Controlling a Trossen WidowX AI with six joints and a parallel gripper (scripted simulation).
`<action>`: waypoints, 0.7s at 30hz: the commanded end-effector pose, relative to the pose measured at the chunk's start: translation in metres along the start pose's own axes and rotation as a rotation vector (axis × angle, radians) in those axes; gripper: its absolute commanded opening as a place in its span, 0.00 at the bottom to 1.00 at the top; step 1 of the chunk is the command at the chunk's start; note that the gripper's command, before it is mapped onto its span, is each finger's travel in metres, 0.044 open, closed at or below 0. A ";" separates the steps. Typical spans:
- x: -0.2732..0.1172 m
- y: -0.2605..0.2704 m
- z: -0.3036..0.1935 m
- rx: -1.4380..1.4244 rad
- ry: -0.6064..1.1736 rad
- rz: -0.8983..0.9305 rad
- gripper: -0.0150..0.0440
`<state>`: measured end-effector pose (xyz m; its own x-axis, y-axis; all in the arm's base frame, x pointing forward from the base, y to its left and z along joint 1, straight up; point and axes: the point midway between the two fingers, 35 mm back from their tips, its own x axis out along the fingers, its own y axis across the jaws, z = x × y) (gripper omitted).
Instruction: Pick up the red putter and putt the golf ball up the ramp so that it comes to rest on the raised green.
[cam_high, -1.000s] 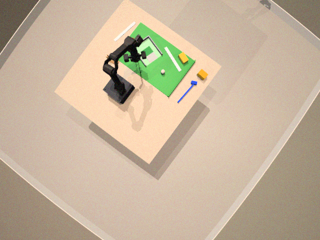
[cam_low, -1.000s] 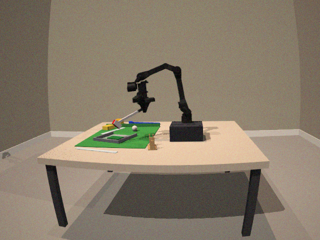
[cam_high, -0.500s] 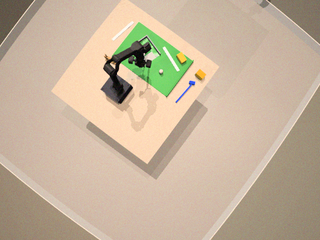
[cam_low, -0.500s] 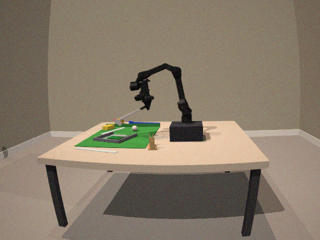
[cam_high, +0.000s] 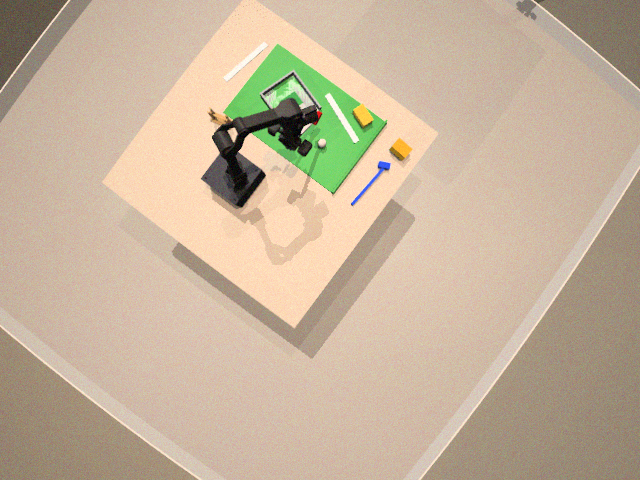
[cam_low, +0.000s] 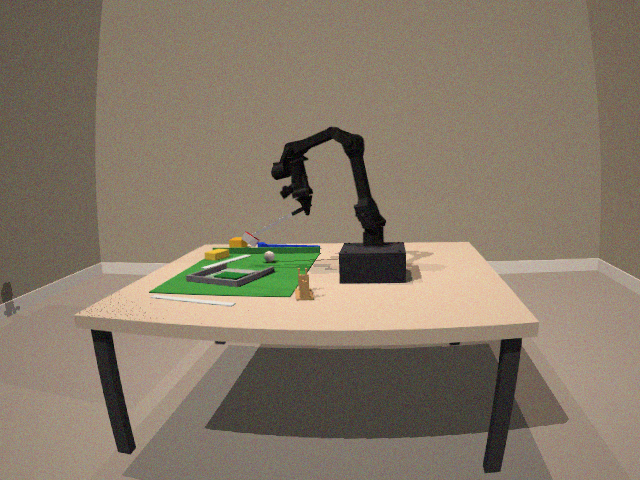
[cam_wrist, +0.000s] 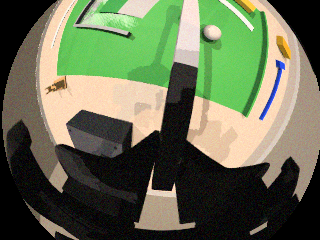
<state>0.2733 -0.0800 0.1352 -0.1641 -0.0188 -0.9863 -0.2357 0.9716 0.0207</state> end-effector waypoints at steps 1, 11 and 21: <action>-0.003 -0.018 -0.012 0.106 0.012 0.005 0.25; -0.004 -0.053 -0.045 0.338 0.051 0.034 0.25; 0.005 -0.058 -0.048 0.370 0.058 0.037 0.25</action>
<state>0.2397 -0.1465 0.1424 -0.2215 0.0182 -0.9750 0.1228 0.9924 -0.0093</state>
